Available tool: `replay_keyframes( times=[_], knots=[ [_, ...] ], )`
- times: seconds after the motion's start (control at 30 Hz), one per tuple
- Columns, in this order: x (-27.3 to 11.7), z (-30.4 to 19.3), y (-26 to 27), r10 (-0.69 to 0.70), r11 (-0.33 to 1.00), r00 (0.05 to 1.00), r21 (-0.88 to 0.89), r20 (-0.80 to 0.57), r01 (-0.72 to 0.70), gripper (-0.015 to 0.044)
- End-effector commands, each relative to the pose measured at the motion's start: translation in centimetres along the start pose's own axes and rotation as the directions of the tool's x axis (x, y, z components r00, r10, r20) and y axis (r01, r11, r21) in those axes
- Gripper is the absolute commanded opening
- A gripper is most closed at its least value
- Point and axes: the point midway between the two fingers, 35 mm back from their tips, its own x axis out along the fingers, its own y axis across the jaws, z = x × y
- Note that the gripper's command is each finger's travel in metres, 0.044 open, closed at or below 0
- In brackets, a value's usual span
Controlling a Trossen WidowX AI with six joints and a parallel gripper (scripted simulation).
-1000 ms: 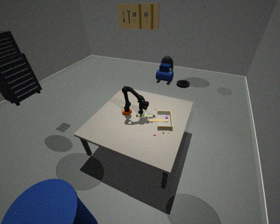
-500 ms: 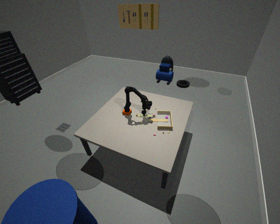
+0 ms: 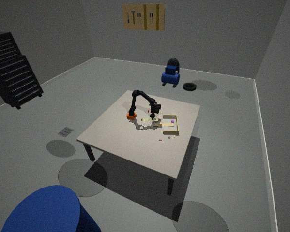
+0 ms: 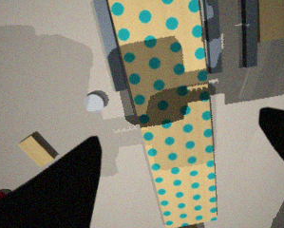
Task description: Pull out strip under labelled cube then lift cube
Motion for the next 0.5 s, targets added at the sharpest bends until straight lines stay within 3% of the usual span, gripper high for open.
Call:
replay_keyframes(
  times=[0.0, 0.47],
  knots=[
    [-0.3, 1.6, 0.0, -0.004, 1.000, 1.000, 0.003, 0.008, 0.004, 0.0440],
    [-1.0, 5.7, -0.1, -0.004, 1.000, 1.000, 0.003, 0.012, 0.004, 0.0440]
  ],
)
